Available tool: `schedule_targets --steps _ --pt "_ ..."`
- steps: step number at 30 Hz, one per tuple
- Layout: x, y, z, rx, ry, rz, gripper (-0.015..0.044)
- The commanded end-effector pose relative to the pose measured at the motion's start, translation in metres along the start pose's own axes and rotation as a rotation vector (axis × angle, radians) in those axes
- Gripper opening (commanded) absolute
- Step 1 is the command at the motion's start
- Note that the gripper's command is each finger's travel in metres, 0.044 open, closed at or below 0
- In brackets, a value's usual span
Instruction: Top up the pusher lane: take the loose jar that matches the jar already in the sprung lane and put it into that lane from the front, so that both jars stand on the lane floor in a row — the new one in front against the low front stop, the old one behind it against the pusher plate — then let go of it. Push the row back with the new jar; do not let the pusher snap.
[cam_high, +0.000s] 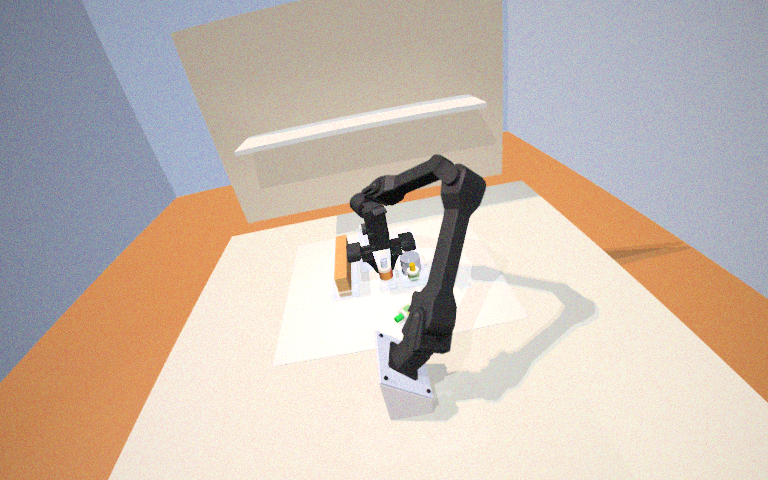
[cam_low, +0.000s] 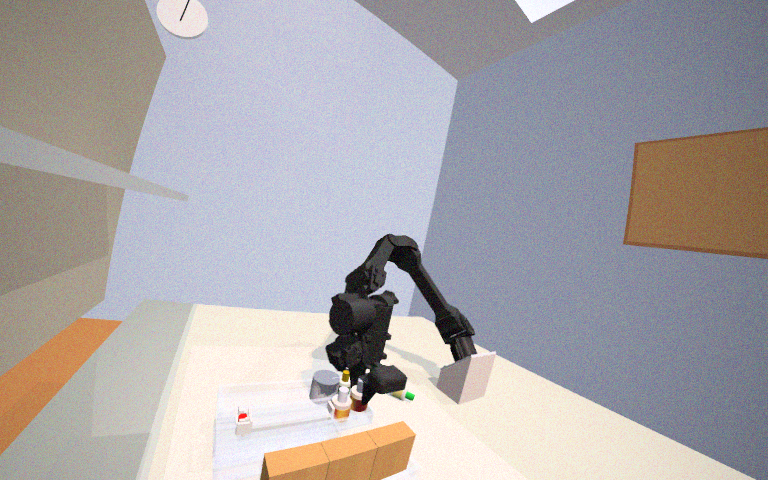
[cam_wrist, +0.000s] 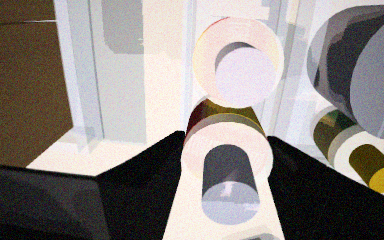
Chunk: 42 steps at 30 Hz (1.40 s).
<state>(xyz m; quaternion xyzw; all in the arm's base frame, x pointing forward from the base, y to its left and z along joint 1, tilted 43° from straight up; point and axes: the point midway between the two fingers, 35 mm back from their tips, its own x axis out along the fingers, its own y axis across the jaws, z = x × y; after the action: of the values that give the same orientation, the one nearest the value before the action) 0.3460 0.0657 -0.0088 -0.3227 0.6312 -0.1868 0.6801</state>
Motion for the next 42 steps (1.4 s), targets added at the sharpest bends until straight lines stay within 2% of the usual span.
schedule_targets --steps 1,42 --pt "0.004 -0.004 0.005 0.017 -0.013 -0.008 0.0000" --pt "0.016 -0.004 0.003 0.017 -0.013 -0.008 0.0000"
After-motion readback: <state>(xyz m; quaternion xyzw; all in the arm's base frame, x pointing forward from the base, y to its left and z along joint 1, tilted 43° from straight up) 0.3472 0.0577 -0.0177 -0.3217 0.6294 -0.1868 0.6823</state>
